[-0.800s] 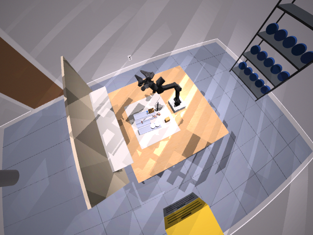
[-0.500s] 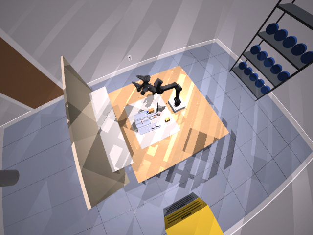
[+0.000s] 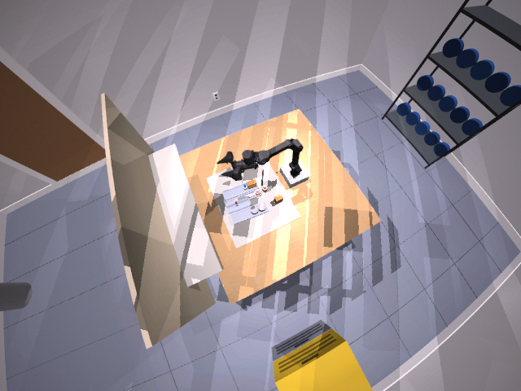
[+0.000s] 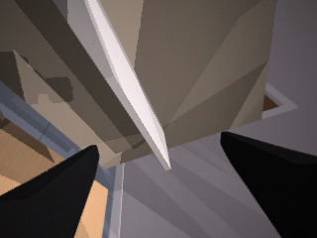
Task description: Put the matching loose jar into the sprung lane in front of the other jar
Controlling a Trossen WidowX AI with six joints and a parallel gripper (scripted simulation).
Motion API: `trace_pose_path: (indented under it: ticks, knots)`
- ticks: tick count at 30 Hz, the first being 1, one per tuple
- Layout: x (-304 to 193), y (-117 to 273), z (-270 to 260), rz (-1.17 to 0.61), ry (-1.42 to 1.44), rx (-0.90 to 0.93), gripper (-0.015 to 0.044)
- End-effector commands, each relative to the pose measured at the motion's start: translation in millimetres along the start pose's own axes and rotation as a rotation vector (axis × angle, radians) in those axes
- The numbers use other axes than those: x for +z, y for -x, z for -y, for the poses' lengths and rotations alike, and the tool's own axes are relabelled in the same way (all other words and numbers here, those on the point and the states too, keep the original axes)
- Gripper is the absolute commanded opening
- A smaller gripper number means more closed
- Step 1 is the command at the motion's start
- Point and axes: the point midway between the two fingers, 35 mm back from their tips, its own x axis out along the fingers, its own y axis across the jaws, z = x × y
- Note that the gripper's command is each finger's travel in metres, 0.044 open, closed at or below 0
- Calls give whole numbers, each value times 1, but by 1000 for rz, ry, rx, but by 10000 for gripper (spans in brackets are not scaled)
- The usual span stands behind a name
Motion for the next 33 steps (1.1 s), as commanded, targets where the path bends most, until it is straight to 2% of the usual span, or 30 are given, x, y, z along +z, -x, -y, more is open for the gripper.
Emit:
trace_pose_path:
  ticks: [1,6,12,23,33]
  knots:
    - [-19,4,-76,-54,-137,254,440]
    - [-44,25,-149,-173,-292,503,440]
    - [-75,68,-221,-403,-481,739,440]
    - [-131,194,-312,-1027,-744,1082,440]
    - [-130,204,-315,-1055,-751,1090,440]
